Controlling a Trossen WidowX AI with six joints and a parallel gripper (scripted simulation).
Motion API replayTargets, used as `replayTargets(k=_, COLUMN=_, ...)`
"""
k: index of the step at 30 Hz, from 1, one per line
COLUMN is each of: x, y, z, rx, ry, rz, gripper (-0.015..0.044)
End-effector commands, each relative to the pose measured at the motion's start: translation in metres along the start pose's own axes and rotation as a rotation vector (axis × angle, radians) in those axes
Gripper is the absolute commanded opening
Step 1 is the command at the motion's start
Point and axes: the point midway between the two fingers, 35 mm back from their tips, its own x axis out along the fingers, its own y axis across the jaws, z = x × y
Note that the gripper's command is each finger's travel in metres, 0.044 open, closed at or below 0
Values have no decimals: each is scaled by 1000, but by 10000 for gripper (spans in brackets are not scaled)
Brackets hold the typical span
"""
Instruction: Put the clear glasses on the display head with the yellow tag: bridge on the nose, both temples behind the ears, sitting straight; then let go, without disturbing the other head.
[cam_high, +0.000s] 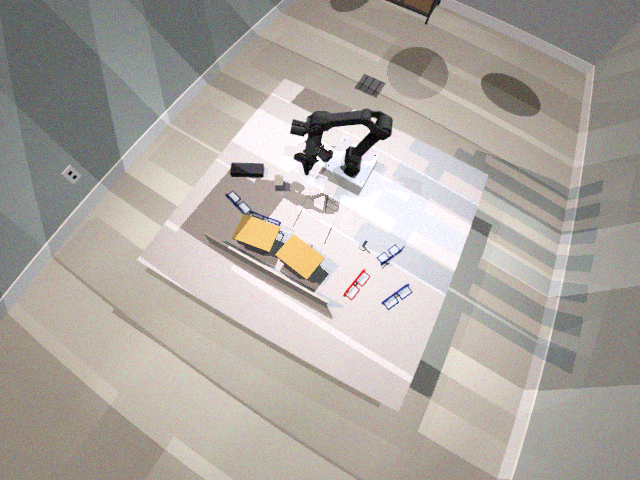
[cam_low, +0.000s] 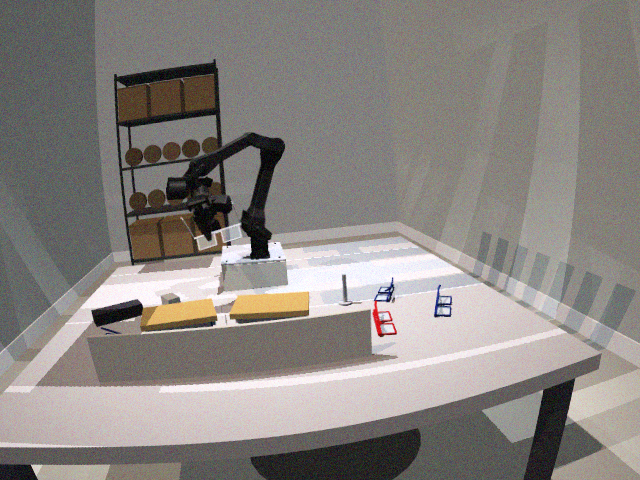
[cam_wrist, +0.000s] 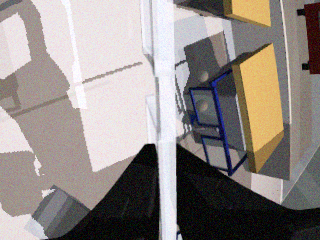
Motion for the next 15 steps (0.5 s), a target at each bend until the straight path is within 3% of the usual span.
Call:
replayTargets(k=1, x=-5, y=2, z=-1, rx=-86, ry=14, rz=-39, gripper=0)
replayTargets(k=7, x=-15, y=3, z=-5, rx=-226, ry=54, rz=-88, gripper=0)
replayTargets(k=15, x=-14, y=2, z=-6, rx=-195, ry=50, rz=-71, gripper=0)
